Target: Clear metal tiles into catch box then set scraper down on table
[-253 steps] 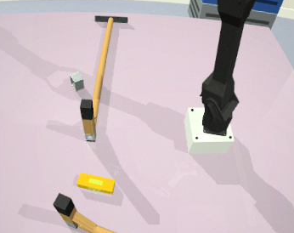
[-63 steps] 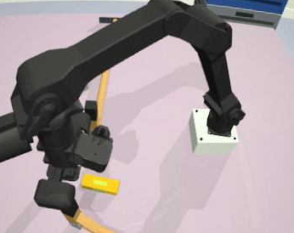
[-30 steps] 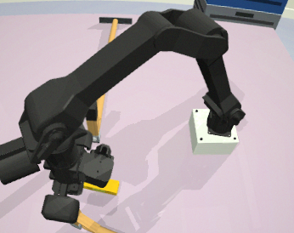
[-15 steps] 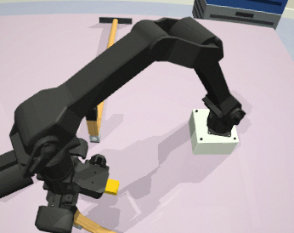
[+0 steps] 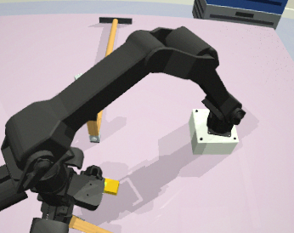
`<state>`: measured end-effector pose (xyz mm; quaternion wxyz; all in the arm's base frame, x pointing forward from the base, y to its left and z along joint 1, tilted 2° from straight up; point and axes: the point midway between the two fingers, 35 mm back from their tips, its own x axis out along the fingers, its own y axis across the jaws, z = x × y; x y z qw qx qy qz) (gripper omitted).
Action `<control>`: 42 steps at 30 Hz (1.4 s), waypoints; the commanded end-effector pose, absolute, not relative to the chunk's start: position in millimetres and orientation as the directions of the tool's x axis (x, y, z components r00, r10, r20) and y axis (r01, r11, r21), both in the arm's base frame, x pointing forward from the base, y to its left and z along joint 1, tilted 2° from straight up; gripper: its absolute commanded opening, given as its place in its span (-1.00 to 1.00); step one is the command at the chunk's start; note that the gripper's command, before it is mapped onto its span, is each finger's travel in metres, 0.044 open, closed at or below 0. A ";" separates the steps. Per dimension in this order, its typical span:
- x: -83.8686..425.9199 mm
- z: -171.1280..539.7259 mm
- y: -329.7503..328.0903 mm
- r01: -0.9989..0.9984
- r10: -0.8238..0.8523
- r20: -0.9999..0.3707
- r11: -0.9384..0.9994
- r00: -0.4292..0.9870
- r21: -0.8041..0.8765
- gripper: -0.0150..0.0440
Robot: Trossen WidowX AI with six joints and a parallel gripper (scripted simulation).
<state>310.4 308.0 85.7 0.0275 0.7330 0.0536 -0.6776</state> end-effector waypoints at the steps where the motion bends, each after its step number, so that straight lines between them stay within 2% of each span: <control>1: 306.1 82.1 316.0 0.123 0.037 -0.997 -0.992 0.065 -0.028 -0.49; 42: 292.4 83.2 374.4 0.125 0.044 -0.997 -0.992 0.069 -0.035 -0.49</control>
